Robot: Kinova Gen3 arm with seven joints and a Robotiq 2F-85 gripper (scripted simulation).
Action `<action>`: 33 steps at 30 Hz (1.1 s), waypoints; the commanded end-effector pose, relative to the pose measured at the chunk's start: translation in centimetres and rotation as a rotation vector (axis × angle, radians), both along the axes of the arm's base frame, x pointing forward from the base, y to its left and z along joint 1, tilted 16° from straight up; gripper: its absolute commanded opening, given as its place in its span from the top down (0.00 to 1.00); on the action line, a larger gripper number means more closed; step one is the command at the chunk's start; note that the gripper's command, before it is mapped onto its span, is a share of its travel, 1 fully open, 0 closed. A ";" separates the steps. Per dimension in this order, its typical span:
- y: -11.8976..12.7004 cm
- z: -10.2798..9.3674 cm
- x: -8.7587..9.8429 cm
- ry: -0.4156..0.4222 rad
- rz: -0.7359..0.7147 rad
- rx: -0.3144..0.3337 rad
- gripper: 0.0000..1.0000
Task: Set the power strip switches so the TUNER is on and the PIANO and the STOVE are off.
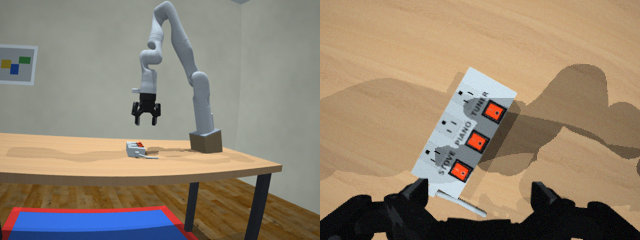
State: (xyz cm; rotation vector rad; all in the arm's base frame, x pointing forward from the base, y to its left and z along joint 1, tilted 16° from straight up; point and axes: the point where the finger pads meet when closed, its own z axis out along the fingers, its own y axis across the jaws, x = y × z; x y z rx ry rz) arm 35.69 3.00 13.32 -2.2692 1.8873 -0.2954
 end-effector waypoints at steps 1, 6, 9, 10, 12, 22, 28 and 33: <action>-1.4 2.2 0.2 -0.010 -0.140 0.037 0.00; -1.7 3.1 -0.1 -0.007 -0.233 0.069 0.00; -1.7 3.7 -0.3 -0.006 -0.286 0.089 0.00; -1.8 3.8 -0.4 -0.006 -0.294 0.092 0.00; -1.9 3.9 -0.3 -0.009 -0.307 0.091 0.00; -1.9 3.7 -0.4 -0.004 -0.307 0.093 0.00; -1.9 3.7 -0.4 -0.004 -0.307 0.093 0.00; -1.9 3.7 -0.4 -0.004 -0.308 0.094 0.00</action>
